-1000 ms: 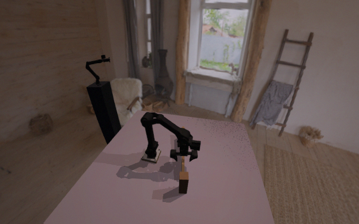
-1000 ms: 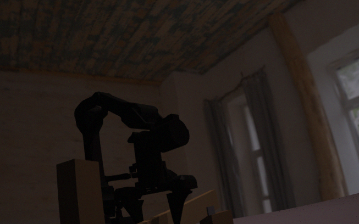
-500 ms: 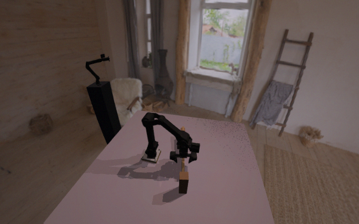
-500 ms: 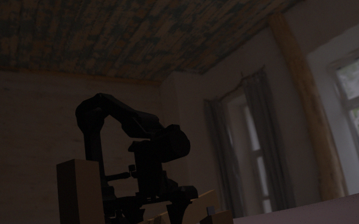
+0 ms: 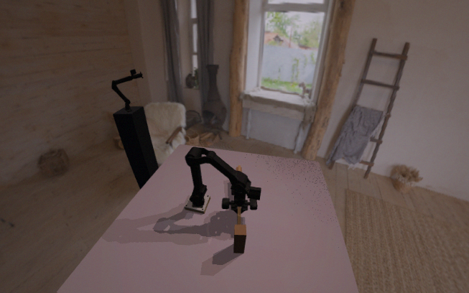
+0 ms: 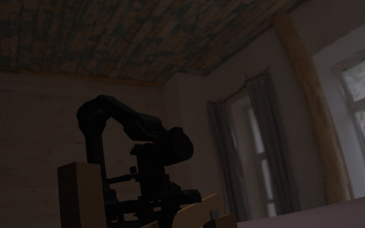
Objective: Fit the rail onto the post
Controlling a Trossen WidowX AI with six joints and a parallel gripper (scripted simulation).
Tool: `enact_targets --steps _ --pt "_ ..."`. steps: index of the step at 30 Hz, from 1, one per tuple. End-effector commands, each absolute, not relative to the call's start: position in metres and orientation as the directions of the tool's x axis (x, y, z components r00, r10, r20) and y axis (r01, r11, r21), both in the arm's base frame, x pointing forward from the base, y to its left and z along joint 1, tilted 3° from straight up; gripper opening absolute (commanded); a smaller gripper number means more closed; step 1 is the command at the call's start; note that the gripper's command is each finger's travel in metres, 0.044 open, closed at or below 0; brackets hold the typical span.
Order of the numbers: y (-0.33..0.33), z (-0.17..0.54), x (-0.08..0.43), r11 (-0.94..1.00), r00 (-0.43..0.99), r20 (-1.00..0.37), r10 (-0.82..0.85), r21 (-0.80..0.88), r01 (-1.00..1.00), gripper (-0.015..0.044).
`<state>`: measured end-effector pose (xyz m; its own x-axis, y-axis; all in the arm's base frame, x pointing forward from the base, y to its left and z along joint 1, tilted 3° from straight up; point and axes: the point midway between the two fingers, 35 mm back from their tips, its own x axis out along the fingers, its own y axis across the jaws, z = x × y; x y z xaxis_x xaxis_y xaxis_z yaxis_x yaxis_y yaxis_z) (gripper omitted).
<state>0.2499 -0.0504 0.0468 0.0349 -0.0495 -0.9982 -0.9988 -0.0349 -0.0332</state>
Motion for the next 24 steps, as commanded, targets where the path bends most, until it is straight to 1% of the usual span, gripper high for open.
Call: enact_targets --steps 1,4,5,24 --pt "-0.0512 0.0466 0.2500 -0.039 0.035 -0.998 -0.054 -0.033 -0.999 0.0046" --pt "-0.0512 0.0466 0.2500 -0.039 0.035 -0.998 -0.054 -0.033 -0.999 0.0026" --pt "-0.0512 0.0466 0.2500 -0.039 0.035 -0.998 -0.054 -0.033 -0.999 0.0000" --pt "-0.0501 0.0508 0.2499 -0.039 0.035 -0.998 -0.054 -0.033 -0.999 0.0000"
